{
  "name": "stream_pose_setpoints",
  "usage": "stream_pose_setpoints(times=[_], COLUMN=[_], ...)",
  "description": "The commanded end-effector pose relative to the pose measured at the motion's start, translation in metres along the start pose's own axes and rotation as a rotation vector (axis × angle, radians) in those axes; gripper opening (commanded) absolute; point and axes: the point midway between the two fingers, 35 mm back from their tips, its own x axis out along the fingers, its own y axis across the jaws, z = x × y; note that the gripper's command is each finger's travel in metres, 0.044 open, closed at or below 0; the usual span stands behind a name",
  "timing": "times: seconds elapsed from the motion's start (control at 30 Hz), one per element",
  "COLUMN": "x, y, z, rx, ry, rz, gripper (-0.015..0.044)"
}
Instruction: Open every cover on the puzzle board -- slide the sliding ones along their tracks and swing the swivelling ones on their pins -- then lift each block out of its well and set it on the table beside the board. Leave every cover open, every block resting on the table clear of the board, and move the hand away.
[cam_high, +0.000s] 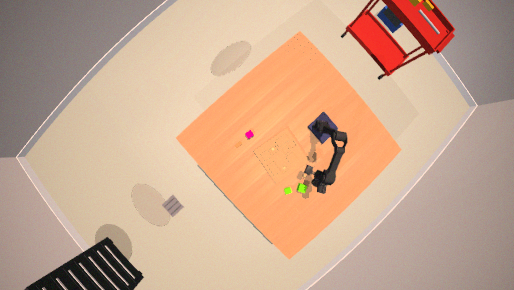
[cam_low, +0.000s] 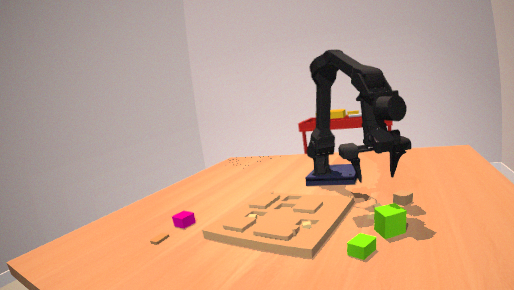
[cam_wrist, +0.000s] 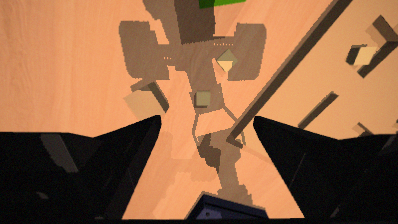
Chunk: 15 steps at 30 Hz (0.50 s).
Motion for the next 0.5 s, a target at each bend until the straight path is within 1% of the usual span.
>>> stream_pose_setpoints(times=[0.0,0.47], x=[-0.004,-0.004], y=[-0.006,-0.068], z=[0.004,0.031], rx=[-0.003,0.007], ry=[0.002,0.009], rz=[0.003,0.006], gripper=[0.0361,0.0000])
